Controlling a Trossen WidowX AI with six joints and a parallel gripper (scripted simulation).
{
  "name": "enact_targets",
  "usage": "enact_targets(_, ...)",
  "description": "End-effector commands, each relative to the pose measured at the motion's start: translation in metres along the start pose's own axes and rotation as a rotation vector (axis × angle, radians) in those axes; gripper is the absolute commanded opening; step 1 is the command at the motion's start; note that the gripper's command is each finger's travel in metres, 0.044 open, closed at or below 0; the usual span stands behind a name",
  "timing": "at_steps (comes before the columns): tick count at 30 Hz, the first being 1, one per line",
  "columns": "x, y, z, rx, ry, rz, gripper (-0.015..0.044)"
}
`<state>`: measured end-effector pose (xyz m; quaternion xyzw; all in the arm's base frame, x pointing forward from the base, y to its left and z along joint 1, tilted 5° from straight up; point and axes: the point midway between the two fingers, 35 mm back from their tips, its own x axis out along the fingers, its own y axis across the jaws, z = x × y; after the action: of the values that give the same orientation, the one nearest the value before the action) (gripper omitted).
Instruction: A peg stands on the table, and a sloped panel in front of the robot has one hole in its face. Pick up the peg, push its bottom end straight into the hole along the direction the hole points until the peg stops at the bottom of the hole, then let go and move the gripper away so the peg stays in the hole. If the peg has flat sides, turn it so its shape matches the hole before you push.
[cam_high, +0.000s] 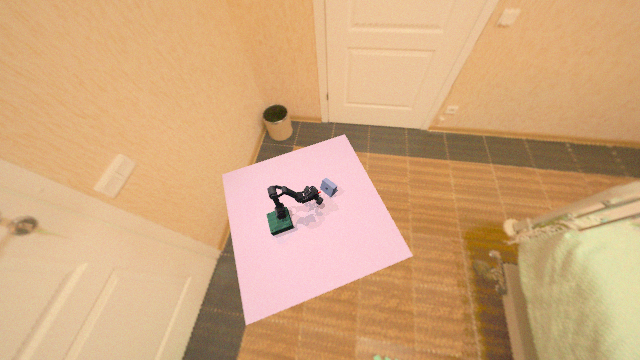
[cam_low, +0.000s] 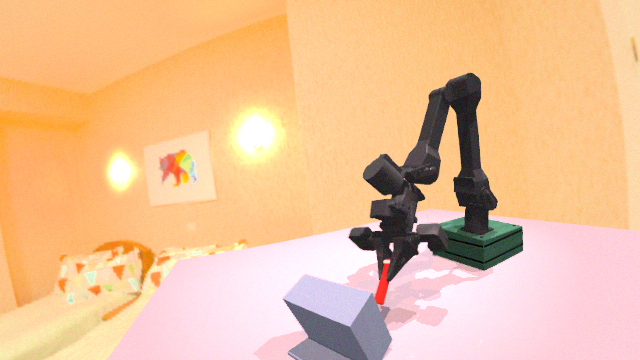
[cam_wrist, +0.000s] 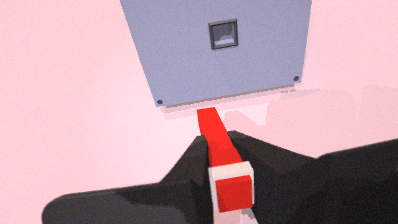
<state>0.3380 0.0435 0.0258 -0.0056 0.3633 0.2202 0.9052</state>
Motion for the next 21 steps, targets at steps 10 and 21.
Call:
enact_targets(10,-0.006,-0.004,-0.004,0.003,-0.068,-0.004,0.0000)
enact_targets(21,-0.013,-0.009,-0.005,-0.004,-0.129,-0.013,0.0000)
